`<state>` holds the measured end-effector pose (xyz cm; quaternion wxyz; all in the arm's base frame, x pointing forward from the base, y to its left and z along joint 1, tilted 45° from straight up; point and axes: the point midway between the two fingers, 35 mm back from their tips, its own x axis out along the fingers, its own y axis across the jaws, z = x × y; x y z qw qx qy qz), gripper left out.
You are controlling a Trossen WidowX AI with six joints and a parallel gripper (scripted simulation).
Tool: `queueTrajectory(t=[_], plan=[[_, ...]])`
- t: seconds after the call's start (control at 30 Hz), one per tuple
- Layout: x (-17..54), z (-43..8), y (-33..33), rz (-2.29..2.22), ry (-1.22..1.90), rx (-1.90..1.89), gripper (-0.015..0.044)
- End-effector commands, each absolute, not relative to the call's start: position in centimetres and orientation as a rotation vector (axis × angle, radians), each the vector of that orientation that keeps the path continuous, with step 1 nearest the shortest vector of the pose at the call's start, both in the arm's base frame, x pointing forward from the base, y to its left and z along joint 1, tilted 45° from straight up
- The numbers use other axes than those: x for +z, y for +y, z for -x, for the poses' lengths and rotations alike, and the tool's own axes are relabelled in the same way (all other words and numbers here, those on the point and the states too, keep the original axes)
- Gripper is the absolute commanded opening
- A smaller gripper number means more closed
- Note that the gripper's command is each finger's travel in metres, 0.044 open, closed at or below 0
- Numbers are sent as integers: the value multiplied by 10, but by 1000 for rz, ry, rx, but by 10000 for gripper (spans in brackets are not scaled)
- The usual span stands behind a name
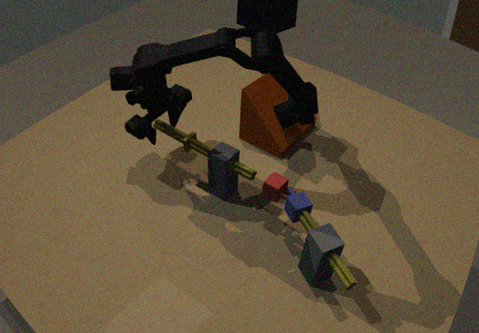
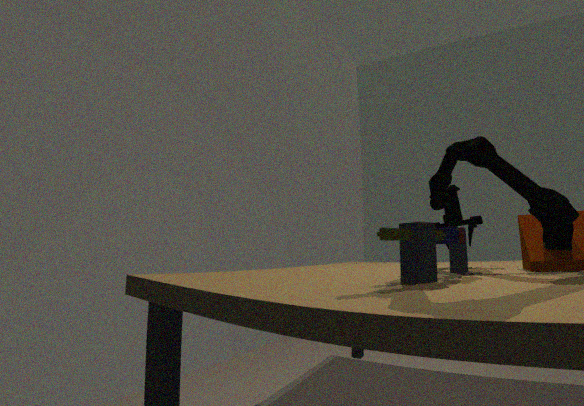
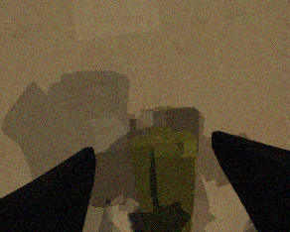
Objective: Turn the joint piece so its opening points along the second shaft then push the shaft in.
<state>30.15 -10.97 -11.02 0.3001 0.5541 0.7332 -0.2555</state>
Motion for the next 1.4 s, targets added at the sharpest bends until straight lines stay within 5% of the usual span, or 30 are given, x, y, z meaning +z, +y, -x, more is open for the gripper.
queueTrajectory(t=[0.0,0.2,0.63,1.37], plan=[[-112,-299,-107,-1480,1954,-684,256],[-112,-299,-107,-1480,1954,-684,102],[-112,-299,-107,-1480,1954,-684,102],[-113,-300,-109,-1499,1930,-671,0]])
